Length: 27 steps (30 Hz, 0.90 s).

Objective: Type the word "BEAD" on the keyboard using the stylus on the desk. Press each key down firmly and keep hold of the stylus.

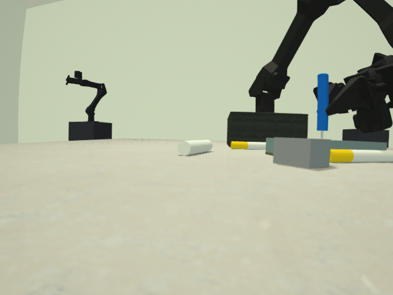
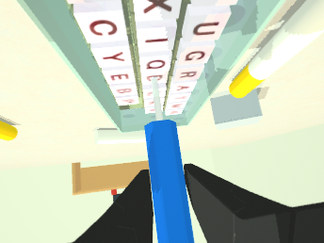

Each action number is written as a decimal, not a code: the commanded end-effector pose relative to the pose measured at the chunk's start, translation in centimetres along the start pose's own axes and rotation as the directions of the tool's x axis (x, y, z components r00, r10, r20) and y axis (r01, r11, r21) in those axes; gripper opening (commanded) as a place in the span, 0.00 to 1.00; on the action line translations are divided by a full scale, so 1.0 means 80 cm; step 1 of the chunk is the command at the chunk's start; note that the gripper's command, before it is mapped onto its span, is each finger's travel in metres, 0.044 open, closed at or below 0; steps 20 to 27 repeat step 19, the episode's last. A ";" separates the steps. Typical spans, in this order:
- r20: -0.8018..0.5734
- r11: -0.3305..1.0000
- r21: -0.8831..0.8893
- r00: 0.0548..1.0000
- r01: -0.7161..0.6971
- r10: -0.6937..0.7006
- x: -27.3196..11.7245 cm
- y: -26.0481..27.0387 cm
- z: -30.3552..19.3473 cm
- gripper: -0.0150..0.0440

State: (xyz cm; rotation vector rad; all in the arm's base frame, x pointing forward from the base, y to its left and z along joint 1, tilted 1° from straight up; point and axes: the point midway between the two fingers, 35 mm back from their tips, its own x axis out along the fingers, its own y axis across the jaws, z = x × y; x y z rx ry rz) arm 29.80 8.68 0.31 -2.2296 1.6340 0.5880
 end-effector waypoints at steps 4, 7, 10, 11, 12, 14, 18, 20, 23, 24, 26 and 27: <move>0.003 1.000 0.006 1.000 -0.003 0.003 -0.013 0.001 -0.023 0.39; 0.003 1.000 0.006 1.000 -0.003 0.003 -0.021 0.003 -0.038 0.39; 0.003 1.000 0.006 1.000 -0.003 0.003 -0.022 0.003 -0.039 0.39; 0.003 1.000 0.006 1.000 -0.003 0.003 -0.022 0.003 -0.039 0.39; 0.003 1.000 0.006 1.000 -0.003 0.003 -0.022 0.003 -0.039 0.39; 0.002 1.000 0.002 1.000 0.001 -0.001 -0.020 0.002 -0.036 0.40; 0.002 1.000 0.002 1.000 0.001 -0.001 -0.020 0.002 -0.036 0.39; 0.002 1.000 0.002 1.000 0.001 -0.001 -0.020 0.002 -0.036 0.39; 0.002 1.000 0.002 1.000 0.001 -0.001 -0.020 0.002 -0.036 0.39; 0.002 1.000 0.002 1.000 0.001 -0.001 -0.020 0.002 -0.036 0.39; 0.002 1.000 0.002 1.000 0.001 -0.001 -0.020 0.002 -0.036 0.39; 0.002 1.000 0.002 1.000 0.001 -0.001 -0.020 0.002 -0.036 0.39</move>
